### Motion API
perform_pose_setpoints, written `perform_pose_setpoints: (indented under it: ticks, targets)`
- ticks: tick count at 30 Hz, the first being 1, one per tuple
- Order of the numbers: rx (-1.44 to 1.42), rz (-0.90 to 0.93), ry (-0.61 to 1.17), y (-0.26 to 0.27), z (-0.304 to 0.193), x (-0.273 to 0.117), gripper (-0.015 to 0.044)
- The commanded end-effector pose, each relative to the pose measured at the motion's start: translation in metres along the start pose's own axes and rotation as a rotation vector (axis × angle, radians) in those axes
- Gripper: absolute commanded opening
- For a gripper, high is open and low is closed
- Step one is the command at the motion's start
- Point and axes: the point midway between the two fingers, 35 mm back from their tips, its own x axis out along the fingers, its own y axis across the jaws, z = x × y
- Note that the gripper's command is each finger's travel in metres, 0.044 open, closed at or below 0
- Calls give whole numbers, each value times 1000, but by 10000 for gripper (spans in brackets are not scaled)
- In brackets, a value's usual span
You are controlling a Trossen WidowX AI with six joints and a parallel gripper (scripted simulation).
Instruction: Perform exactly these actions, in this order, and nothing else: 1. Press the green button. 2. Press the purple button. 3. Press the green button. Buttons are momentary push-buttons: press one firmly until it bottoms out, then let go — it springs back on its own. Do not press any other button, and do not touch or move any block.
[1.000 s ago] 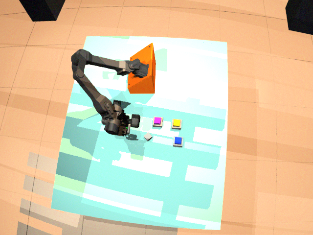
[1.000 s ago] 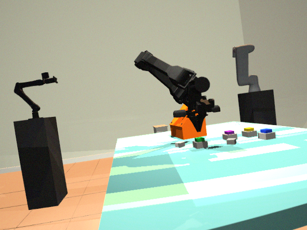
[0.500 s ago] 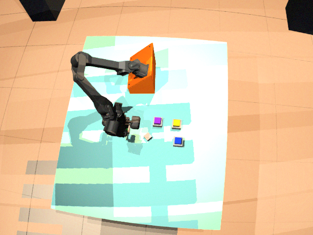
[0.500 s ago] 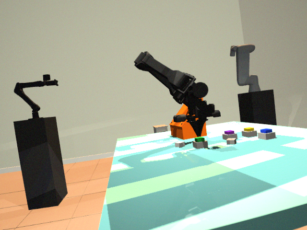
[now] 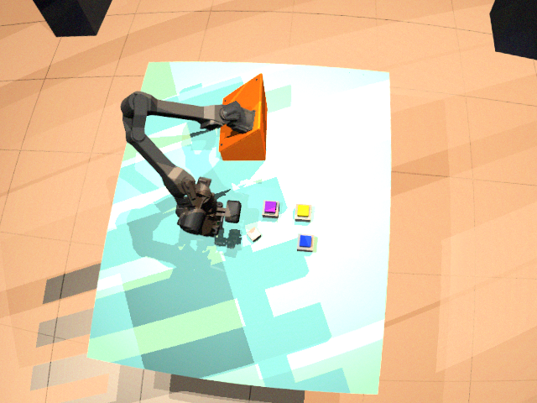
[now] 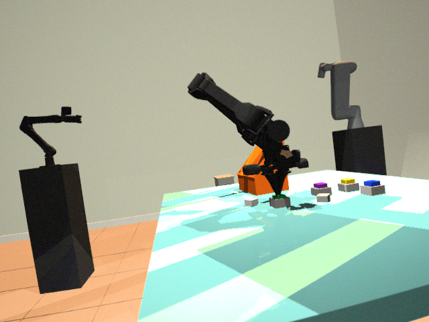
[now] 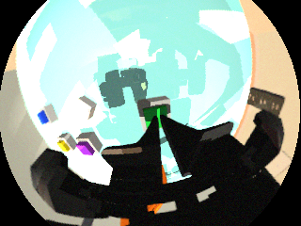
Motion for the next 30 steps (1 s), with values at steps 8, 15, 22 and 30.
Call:
perform_pose_setpoints:
  ticks: [8,15,22,30]
  targets:
    - [-10,6,4,2,-1,2,20]
    - [-8,7,3,2,0,-24,20]
    - [-10,9,4,2,0,-34,20]
    - [-10,11,4,2,0,-93,20]
